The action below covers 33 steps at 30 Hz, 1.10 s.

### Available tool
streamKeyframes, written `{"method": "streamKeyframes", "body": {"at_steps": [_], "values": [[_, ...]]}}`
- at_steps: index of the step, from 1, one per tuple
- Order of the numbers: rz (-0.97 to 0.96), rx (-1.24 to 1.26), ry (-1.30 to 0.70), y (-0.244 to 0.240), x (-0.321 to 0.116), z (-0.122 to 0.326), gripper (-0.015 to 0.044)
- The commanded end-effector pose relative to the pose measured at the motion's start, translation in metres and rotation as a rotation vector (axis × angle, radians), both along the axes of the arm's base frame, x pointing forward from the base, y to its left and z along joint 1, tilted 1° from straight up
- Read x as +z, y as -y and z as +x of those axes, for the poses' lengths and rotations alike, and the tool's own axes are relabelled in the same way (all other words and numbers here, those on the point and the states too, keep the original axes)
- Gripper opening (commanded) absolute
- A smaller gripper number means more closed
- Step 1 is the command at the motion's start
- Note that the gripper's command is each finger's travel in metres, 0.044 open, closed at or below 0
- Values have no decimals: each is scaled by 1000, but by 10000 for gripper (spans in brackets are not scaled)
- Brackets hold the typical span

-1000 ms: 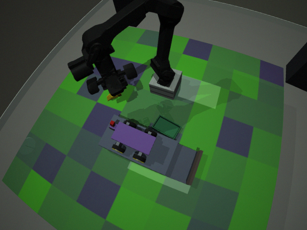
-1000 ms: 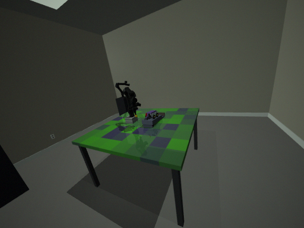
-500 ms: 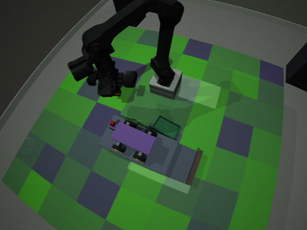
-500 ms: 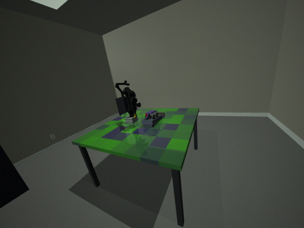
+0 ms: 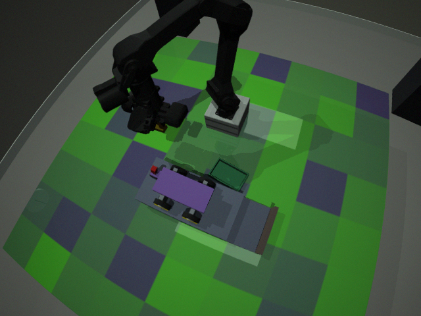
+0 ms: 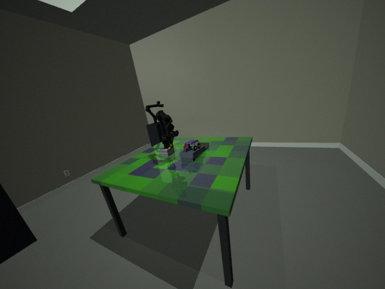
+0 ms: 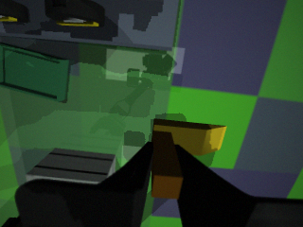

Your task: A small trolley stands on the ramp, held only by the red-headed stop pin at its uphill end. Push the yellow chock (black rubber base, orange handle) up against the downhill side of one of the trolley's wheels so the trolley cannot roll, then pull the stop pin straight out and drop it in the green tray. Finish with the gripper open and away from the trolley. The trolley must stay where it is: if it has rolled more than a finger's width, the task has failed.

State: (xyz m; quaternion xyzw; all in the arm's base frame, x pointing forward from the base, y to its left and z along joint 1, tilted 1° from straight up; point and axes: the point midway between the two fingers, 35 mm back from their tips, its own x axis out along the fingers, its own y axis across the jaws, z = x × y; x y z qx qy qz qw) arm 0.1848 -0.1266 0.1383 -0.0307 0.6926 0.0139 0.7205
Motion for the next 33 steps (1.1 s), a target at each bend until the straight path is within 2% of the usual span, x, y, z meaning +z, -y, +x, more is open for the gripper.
{"method": "streamKeyframes", "body": {"at_steps": [1, 33], "values": [[0, -3, -1, -10, -1, 2, 0], [10, -3, 1, -118, -10, 23, 0]]}}
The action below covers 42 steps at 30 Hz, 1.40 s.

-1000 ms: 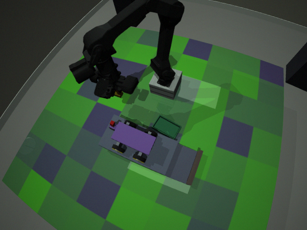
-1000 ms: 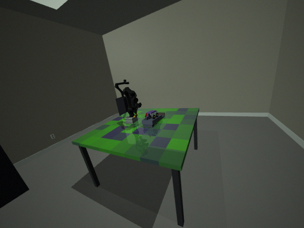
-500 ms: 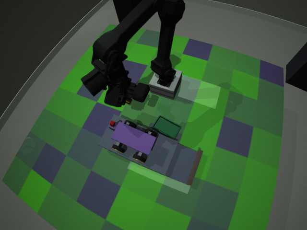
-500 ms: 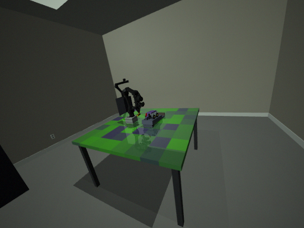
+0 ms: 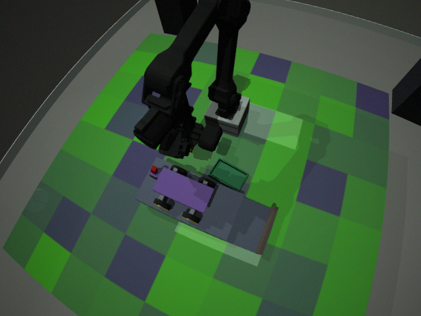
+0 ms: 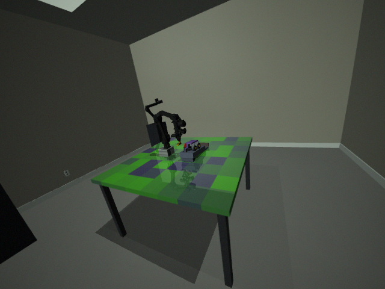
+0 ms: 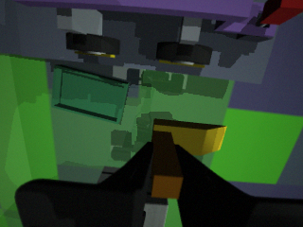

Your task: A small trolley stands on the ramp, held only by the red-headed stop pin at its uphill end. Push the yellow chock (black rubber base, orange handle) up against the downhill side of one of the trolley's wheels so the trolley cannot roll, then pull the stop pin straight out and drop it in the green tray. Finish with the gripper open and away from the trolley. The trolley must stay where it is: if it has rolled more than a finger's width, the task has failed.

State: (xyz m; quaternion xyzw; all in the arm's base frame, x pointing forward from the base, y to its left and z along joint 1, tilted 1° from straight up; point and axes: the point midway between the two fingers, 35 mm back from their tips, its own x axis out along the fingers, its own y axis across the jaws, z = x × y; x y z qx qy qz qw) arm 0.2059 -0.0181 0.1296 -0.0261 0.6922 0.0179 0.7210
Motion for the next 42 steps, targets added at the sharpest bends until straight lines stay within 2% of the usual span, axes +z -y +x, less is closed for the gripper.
{"method": "streamKeyframes", "body": {"at_steps": [1, 42], "values": [[-2, -3, 1, -13, -1, 2, 0], [12, -3, 1, -164, -13, 21, 0]]}}
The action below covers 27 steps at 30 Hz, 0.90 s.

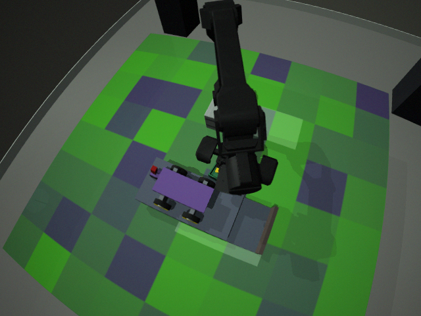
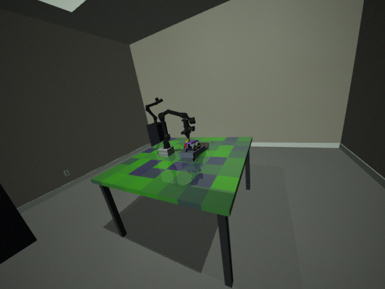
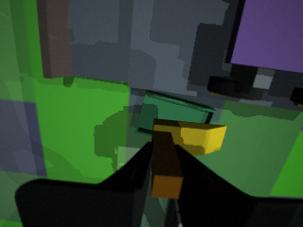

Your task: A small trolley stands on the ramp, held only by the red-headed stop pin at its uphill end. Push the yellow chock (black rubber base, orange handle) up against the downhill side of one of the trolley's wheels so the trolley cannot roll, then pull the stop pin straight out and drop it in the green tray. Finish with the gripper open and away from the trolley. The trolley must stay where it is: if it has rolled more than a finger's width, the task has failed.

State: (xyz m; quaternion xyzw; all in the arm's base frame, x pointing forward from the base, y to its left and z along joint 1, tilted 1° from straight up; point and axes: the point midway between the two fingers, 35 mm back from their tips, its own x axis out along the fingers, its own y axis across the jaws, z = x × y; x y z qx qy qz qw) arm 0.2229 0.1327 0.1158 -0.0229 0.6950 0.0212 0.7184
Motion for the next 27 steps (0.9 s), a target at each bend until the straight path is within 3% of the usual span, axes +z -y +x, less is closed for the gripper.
{"method": "streamKeyframes", "body": {"at_steps": [1, 13, 27], "values": [[3, -3, 9, -17, 1, 5, 0], [-111, -7, 16, -40, 2, 10, 0], [-115, -8, 19, -44, -4, 36, 0]]}}
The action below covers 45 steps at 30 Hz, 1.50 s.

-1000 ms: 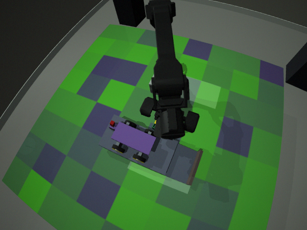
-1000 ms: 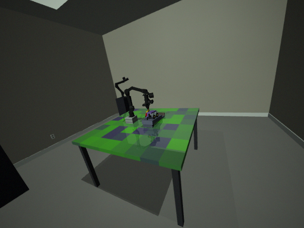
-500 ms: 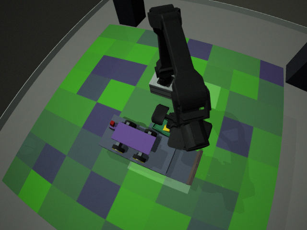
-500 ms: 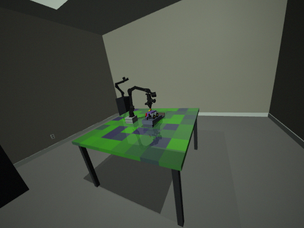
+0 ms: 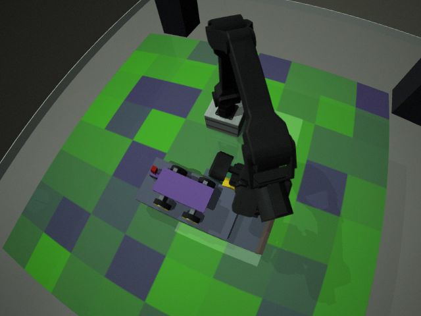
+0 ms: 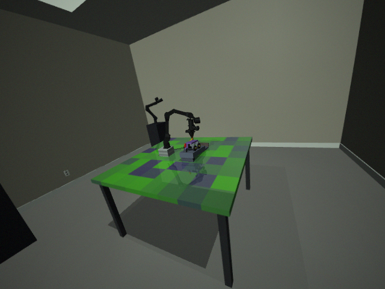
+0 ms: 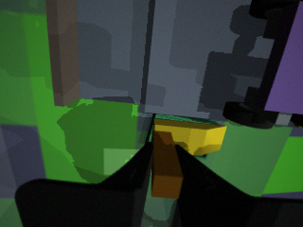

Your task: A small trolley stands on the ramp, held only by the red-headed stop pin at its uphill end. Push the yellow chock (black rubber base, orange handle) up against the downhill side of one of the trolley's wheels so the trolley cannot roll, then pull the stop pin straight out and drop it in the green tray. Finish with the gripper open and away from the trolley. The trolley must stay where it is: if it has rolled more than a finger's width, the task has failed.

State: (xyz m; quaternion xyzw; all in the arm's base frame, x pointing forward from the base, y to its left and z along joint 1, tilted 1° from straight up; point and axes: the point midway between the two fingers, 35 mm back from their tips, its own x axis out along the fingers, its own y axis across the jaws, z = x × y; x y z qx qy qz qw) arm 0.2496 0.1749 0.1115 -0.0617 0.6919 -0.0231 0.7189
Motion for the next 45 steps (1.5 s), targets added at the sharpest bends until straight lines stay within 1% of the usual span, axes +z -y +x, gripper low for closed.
{"method": "streamKeyframes", "body": {"at_steps": [1, 6, 30, 45], "values": [[2, 3, 10, -2, 1, 11, 0], [2, 3, 10, -2, -2, 13, 0], [2, 3, 10, 5, -63, 17, 0], [1, 3, 10, 16, -61, 17, 0]]}}
